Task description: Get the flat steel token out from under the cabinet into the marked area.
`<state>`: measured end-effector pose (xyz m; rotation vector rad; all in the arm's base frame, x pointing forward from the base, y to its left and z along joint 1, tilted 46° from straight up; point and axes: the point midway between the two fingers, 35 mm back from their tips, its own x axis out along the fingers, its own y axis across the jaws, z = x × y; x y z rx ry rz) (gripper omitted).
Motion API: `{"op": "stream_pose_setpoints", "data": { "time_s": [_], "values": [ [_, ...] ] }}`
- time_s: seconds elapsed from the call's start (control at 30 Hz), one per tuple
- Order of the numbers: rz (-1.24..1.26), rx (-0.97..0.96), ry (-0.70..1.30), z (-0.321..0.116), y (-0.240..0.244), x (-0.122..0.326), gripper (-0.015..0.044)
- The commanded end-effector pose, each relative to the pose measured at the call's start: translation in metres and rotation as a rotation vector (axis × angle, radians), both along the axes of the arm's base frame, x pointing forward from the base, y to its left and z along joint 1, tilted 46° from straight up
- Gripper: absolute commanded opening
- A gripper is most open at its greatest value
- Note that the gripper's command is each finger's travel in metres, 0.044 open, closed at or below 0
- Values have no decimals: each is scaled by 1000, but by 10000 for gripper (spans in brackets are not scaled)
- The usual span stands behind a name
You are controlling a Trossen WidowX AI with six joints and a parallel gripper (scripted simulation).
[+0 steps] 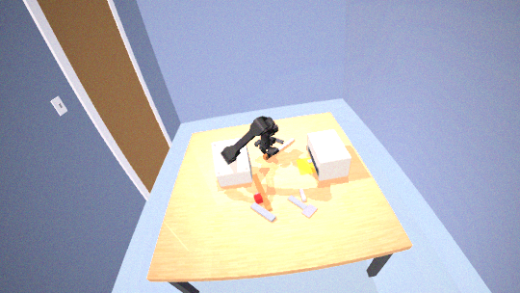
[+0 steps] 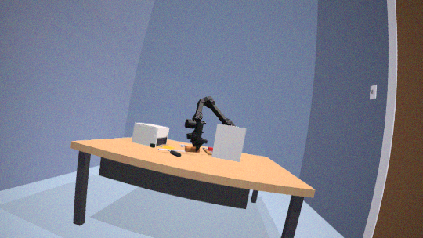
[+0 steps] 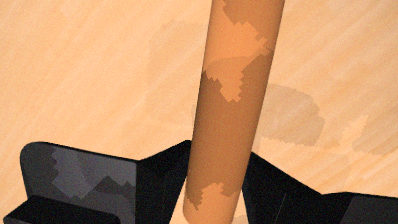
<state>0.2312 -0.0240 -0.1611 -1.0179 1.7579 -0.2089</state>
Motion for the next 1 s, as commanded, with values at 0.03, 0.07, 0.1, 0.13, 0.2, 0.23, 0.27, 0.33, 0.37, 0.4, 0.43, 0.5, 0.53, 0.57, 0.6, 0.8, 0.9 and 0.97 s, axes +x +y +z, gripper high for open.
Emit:
{"op": "stream_pose_setpoints", "data": {
  "time_s": [0.03,0.07,0.1,0.13,0.2,0.23,0.27,0.33,0.37,0.4,0.43,0.5,0.53,0.57,0.6,0.8,0.9,0.97],
  "values": [
    [4,9,-12,-5,9,4,0],
    [4,10,-12,-6,9,4,0],
    [4,10,-12,-6,10,4,0],
    [4,10,-12,-7,11,4,0],
    [4,10,-12,-9,13,4,0],
    [4,10,-12,-10,14,4,0],
    [4,10,-12,-11,14,4,0],
    [4,10,-12,-12,16,4,0],
    [4,10,-12,-13,17,4,0],
    [4,10,-12,-14,18,4,0],
    [4,10,-12,-15,19,4,0],
    [4,10,-13,-16,20,4,0],
    [4,11,-13,-17,21,4,0],
    [4,11,-13,-18,22,4,0],
    [4,11,-13,-19,23,4,0],
    [4,11,-13,-24,28,4,0],
    [4,11,-13,-26,30,4,0],
    [4,11,-13,-28,32,4,0]
  ]
}}
